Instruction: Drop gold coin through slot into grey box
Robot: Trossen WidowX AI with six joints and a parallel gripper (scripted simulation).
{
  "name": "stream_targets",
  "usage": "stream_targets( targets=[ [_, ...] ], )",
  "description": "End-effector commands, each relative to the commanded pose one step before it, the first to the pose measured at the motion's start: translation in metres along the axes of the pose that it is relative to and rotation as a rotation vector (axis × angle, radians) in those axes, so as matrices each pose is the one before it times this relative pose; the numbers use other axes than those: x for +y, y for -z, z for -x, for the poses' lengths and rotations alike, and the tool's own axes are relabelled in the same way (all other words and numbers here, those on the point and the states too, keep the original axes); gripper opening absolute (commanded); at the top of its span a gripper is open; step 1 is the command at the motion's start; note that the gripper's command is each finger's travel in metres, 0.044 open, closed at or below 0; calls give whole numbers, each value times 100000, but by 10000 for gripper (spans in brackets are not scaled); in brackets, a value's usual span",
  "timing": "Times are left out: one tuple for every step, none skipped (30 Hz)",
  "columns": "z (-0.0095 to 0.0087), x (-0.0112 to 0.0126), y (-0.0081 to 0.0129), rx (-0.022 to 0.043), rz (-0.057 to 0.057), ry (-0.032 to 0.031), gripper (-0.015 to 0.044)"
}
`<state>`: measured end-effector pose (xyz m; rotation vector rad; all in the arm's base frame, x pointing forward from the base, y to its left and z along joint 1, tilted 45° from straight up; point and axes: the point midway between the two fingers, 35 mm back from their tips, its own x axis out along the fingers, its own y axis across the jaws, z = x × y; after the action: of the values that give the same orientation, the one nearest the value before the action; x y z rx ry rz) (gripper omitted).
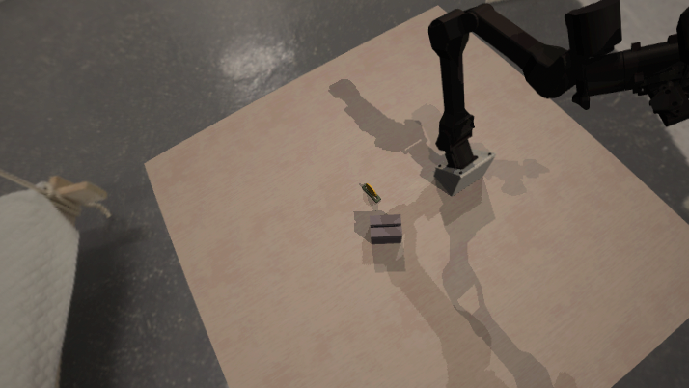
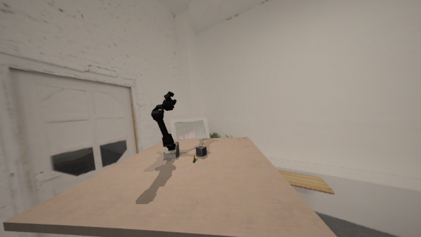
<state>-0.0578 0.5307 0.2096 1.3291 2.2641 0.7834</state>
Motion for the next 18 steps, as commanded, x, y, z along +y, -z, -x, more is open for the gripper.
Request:
stream_targets(
  targets=[
    [103, 142, -237, -892, -114, -305, 374],
    [313, 421, -712, -2677, -343, -903, 347],
    [525, 692, -1192, -4471, -576, -1469, 321],
    [629, 825, -1461, -5442, -709, -1721, 295],
    [612, 809, -1480, -5456, -720, -1649, 269],
    [594, 792, -1497, -5468, -731, -1572, 242],
    [576, 774, -1514, -5479, -742, -1492, 216],
    [558, 754, -1531, -5489, -753, -1408, 190],
    [539, 733, -1547, -5497, -764, -1320, 164],
    [519, 711, -1563, -5503, -774, -1229, 161],
    [502, 674, -1610, -5619, -854, -1097, 161],
    [482, 650, -1624, -5622, -862, -998, 161],
    [461, 623, -1638, -5622, -869, -894, 161],
    [440, 596, -1650, -5620, -875, -788, 161],
    [418, 568, -1662, -5615, -879, -677, 161],
    [396, 538, -1673, -5608, -881, -564, 161],
    [374, 507, -1682, -5598, -881, -447, 161],
    [352, 475, -1691, -5586, -879, -328, 161]
  ],
)
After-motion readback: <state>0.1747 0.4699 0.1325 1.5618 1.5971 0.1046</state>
